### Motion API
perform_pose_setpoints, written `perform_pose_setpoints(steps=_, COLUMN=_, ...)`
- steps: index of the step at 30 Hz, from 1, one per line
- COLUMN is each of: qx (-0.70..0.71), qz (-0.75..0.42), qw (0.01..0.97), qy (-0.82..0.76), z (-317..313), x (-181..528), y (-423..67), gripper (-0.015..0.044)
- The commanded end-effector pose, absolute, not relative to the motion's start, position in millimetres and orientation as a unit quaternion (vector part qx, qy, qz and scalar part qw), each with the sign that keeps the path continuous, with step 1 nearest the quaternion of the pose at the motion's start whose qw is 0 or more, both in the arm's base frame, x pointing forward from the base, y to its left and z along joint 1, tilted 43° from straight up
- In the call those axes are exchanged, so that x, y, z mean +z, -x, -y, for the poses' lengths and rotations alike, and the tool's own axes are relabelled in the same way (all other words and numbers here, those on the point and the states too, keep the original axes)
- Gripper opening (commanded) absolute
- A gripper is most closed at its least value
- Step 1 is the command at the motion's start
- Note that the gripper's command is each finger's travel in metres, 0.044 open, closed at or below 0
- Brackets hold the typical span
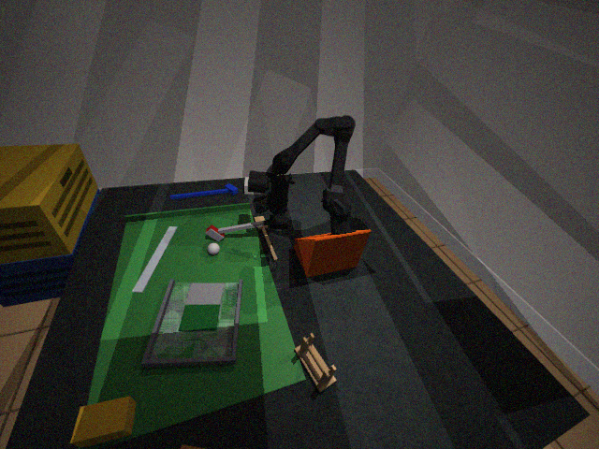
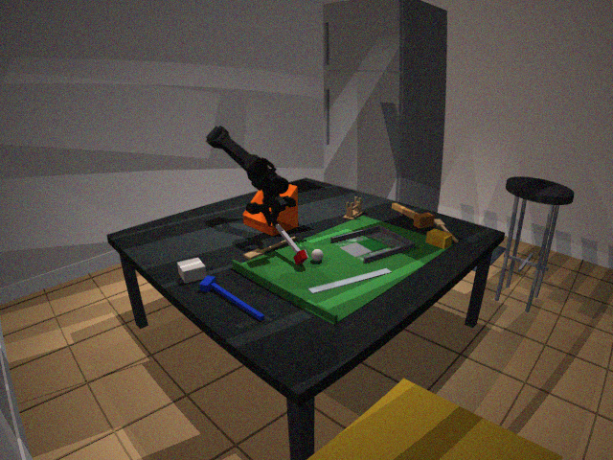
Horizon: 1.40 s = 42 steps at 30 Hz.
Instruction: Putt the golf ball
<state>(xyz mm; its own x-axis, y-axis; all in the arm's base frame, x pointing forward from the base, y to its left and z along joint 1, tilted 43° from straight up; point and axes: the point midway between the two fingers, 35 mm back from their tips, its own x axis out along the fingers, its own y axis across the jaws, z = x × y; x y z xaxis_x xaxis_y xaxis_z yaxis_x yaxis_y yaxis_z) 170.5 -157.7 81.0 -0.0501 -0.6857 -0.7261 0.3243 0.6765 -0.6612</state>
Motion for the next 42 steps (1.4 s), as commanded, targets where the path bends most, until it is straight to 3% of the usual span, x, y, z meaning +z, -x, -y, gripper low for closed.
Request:
perform_pose_setpoints(steps=1, qx=-0.379, qz=-0.615, qw=0.677, qy=0.145, z=167.6, x=91.1, y=-167.4, gripper=0.0)
perform_pose_setpoints(steps=11, qx=-0.377, qz=-0.618, qw=0.675, qy=0.143, z=162.2, x=83.7, y=-171.0, gripper=0.0)
perform_pose_setpoints(steps=23, qx=-0.376, qz=-0.616, qw=0.678, qy=0.141, z=74.2, x=0.2, y=-211.3, gripper=0.0)
perform_pose_setpoints(steps=42, qx=-0.375, qz=-0.617, qw=0.678, qy=0.141, z=31.5, x=42.9, y=-214.4, gripper=0.0)
